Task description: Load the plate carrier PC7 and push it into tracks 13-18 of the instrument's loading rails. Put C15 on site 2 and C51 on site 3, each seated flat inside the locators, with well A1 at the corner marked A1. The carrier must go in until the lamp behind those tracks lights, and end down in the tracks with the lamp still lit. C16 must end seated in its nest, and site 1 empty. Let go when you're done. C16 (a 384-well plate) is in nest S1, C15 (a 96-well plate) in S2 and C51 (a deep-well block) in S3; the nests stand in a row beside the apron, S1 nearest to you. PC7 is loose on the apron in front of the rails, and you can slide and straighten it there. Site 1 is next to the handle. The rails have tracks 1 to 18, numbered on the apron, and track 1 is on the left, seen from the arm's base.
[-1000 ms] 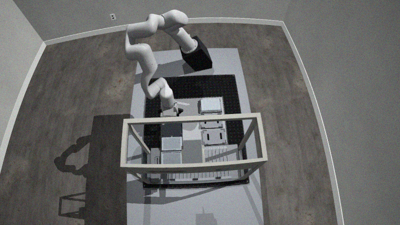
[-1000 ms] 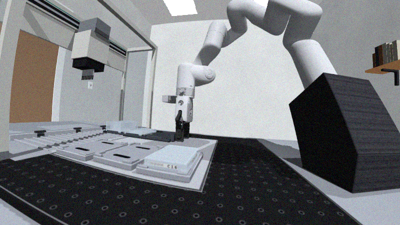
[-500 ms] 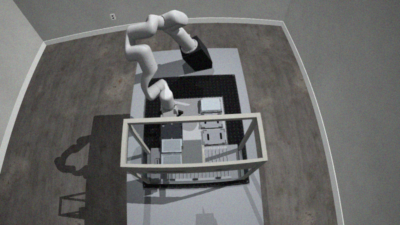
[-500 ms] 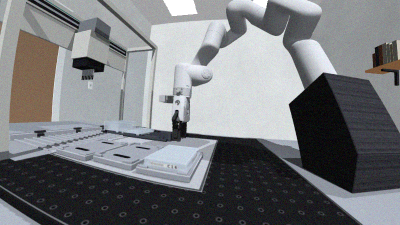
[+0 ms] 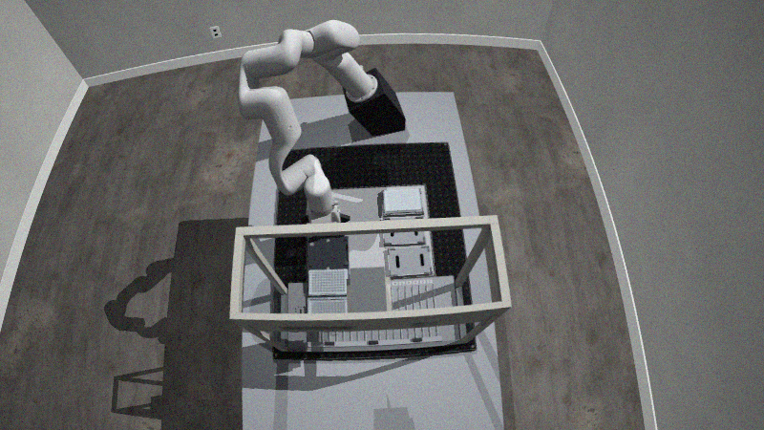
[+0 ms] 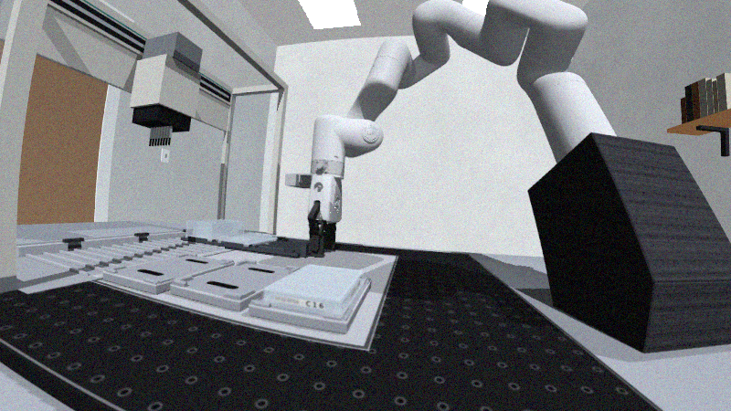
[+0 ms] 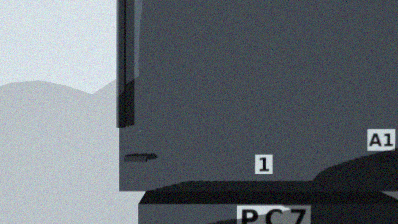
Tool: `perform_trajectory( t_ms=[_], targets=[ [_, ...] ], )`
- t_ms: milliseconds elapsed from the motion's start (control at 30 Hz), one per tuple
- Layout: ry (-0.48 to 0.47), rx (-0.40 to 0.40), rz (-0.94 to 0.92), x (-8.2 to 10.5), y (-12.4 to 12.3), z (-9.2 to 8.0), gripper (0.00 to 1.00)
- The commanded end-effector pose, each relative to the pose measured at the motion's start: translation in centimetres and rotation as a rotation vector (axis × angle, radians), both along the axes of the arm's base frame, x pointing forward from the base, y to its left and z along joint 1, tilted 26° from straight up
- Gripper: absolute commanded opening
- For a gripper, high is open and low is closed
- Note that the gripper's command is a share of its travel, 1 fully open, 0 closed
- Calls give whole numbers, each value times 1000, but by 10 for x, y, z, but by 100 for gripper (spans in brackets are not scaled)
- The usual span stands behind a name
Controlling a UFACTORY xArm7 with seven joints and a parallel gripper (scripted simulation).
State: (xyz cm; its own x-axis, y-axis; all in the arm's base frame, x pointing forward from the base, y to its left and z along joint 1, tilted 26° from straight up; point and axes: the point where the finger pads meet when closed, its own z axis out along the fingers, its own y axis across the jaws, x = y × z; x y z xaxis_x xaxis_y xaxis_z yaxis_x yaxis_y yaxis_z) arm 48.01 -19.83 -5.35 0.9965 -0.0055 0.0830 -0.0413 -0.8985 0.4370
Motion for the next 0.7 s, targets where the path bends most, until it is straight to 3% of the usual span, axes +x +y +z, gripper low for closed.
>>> perform_trajectory(
  t_ms=[0,667],
  targets=[
    [-4,1,2,6,1,2,82],
    [-4,1,2,24,1,3,82]
  ],
)
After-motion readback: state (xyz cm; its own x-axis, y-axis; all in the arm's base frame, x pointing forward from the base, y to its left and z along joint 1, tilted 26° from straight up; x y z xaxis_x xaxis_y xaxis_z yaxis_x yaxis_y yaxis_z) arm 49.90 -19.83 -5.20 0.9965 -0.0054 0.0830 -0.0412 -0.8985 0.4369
